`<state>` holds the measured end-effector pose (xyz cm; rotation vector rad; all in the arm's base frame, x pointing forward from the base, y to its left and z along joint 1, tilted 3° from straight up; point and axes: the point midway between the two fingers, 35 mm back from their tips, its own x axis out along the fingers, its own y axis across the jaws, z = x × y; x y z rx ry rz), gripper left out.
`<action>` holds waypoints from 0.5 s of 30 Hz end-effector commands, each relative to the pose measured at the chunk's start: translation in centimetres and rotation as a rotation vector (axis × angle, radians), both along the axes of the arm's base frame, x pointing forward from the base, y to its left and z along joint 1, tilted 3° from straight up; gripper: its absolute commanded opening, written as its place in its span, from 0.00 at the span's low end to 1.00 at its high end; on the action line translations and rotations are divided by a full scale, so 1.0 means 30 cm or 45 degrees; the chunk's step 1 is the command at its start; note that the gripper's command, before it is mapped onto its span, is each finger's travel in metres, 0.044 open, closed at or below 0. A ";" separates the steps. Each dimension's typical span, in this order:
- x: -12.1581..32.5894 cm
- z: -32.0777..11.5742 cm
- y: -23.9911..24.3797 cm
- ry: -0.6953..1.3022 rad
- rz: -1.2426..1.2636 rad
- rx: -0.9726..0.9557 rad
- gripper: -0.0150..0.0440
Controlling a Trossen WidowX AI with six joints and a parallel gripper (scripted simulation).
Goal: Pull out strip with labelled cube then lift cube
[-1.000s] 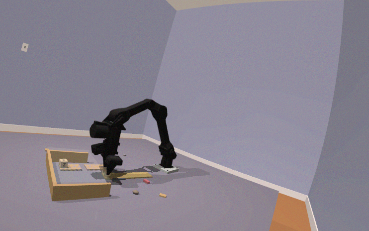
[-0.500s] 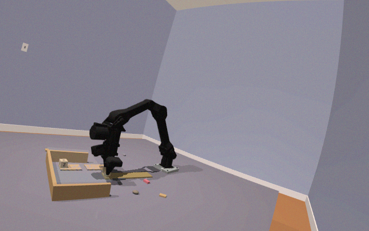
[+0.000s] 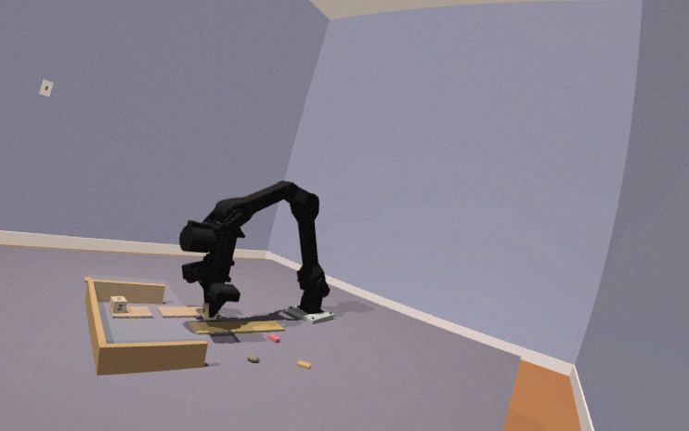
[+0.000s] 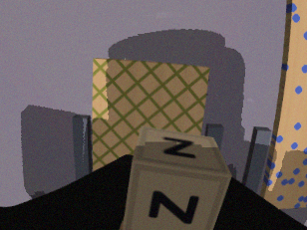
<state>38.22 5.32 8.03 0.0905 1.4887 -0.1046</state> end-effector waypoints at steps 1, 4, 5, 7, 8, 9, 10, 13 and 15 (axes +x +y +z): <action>-0.057 0.033 -0.006 0.002 0.002 0.004 0.25; -0.098 0.053 -0.011 0.003 0.003 0.005 0.25; -0.109 0.058 -0.013 0.003 0.004 0.005 0.25; -0.118 0.062 -0.014 0.003 0.004 0.005 0.25; -0.118 0.062 -0.014 0.003 0.004 0.005 0.25; -0.118 0.062 -0.014 0.003 0.004 0.005 0.25; -0.120 0.062 -0.014 0.003 0.004 0.005 0.25; -0.147 0.061 -0.018 0.004 0.004 0.005 0.25; -0.171 0.060 -0.021 0.005 0.004 0.005 0.25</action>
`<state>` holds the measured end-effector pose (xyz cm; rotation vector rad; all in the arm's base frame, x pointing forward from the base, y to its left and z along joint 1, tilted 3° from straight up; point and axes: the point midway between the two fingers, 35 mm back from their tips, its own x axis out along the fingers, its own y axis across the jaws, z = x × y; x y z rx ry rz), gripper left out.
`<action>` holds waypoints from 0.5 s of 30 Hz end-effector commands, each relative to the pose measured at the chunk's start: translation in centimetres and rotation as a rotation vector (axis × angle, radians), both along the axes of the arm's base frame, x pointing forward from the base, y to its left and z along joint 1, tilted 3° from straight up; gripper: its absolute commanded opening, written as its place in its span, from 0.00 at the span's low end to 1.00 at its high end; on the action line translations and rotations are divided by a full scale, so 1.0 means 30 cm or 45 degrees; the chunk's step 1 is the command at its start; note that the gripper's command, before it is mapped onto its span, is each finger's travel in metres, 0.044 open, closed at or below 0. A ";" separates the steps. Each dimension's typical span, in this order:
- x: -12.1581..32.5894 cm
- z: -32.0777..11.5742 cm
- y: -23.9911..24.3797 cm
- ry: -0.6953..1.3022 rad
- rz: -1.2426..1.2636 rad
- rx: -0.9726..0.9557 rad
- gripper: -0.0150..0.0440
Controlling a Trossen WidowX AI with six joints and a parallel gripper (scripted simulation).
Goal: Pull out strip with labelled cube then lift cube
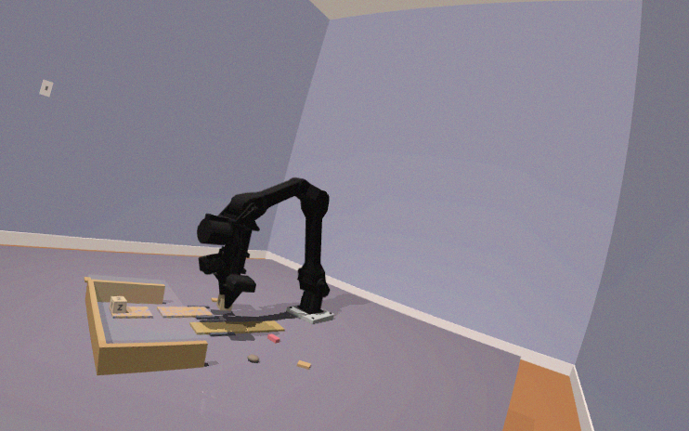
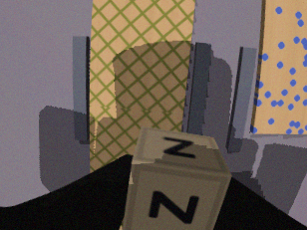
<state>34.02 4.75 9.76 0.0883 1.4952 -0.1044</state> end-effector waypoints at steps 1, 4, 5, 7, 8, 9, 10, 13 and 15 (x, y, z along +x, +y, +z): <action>-0.043 0.002 -0.004 -0.003 0.002 0.006 0.25; -0.080 -0.001 -0.009 -0.002 0.002 0.006 0.25; -0.092 -0.003 -0.010 -0.002 0.002 0.006 0.25; -0.117 -0.006 -0.014 -0.001 0.002 0.006 0.25; -0.129 -0.008 -0.015 0.000 0.002 0.006 0.25; -0.139 -0.009 -0.017 0.000 0.002 0.006 0.25; -0.145 -0.010 -0.017 0.000 0.002 0.006 0.25; -0.147 0.000 -0.018 0.000 0.002 0.006 0.25; -0.148 0.031 -0.017 0.000 0.002 0.006 0.25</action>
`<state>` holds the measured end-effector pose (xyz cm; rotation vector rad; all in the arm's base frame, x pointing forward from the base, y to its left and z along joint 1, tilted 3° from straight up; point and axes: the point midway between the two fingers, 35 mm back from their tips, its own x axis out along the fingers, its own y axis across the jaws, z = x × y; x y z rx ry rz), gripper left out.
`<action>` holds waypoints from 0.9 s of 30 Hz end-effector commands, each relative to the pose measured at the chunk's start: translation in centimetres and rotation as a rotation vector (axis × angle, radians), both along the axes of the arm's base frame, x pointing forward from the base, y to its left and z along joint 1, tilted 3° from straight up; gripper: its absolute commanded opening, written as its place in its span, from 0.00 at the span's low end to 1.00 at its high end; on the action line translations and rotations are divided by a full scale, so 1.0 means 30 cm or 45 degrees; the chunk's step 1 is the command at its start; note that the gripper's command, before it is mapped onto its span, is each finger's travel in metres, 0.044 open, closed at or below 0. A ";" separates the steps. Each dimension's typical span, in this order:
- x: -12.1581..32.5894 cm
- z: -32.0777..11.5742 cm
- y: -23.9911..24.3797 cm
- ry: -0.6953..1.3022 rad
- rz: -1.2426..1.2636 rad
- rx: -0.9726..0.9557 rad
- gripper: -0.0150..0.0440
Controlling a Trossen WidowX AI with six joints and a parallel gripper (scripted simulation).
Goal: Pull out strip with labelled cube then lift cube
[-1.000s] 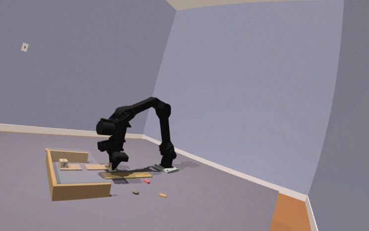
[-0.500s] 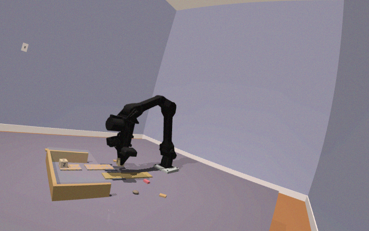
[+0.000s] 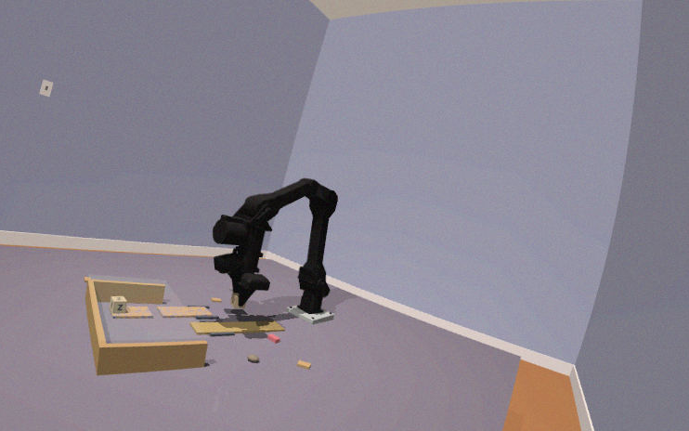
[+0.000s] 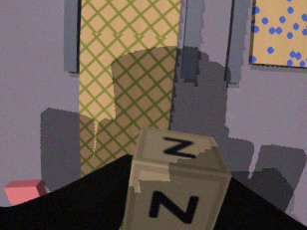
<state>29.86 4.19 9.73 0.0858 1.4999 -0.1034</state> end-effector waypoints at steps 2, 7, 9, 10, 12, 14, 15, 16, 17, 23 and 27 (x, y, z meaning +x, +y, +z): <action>-0.011 0.068 0.002 -0.006 -0.001 0.007 0.25; -0.016 0.110 0.002 -0.006 -0.001 0.007 0.25; -0.016 0.110 0.002 -0.006 -0.001 0.007 0.25; -0.016 0.110 0.002 -0.006 -0.001 0.007 0.25; -0.016 0.110 0.002 -0.006 -0.001 0.007 0.25; -0.016 0.110 0.002 -0.006 -0.001 0.007 0.25; -0.016 0.110 0.002 -0.006 -0.001 0.007 0.25; -0.016 0.110 0.002 -0.006 -0.001 0.007 0.25; -0.016 0.110 0.002 -0.006 -0.001 0.007 0.25; -0.016 0.110 0.002 -0.006 -0.001 0.007 0.25; -0.016 0.110 0.002 -0.006 -0.001 0.007 0.25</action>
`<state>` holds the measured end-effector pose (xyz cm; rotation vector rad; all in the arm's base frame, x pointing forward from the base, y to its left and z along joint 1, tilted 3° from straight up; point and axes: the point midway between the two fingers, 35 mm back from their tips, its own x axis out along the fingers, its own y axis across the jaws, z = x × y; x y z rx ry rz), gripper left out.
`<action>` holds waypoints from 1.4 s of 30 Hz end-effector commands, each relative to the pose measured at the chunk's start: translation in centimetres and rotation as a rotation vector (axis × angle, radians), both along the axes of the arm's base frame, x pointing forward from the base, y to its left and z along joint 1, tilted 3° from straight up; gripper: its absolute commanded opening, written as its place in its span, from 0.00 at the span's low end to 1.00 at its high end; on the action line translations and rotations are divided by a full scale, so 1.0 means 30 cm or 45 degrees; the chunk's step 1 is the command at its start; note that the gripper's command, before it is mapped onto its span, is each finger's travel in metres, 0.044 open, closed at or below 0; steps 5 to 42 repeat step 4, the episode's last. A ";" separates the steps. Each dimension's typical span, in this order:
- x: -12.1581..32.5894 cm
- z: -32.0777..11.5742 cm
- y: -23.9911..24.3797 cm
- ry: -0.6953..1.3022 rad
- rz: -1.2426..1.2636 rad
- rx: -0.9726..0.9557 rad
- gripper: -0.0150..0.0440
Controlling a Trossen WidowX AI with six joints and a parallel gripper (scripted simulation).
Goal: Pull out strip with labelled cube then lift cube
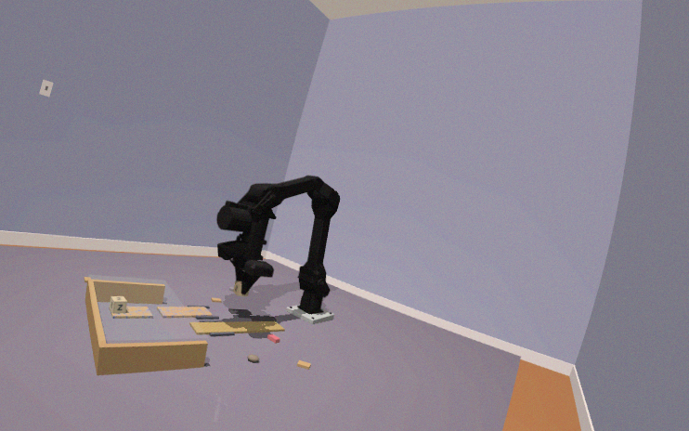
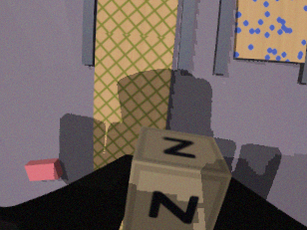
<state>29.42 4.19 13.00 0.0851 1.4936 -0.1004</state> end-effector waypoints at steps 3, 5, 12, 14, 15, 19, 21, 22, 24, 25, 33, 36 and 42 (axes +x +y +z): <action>-0.002 0.001 0.002 0.002 -0.004 0.005 0.25; -0.002 0.001 0.002 0.002 -0.004 0.005 0.25; -0.002 0.001 0.002 0.002 -0.004 0.005 0.25; -0.002 0.001 0.002 0.002 -0.004 0.005 0.25; -0.002 0.001 0.002 0.002 -0.004 0.005 0.25; -0.002 0.001 0.002 0.002 -0.004 0.005 0.25; -0.002 0.001 0.002 0.002 -0.004 0.005 0.25; -0.002 0.001 0.002 0.002 -0.004 0.005 0.25; -0.002 0.001 0.002 0.002 -0.004 0.005 0.25; -0.002 0.001 0.002 0.002 -0.004 0.005 0.25; -0.002 0.001 0.002 0.002 -0.004 0.005 0.25; -0.002 0.001 0.002 0.002 -0.004 0.005 0.25; -0.002 0.001 0.002 0.002 -0.004 0.005 0.25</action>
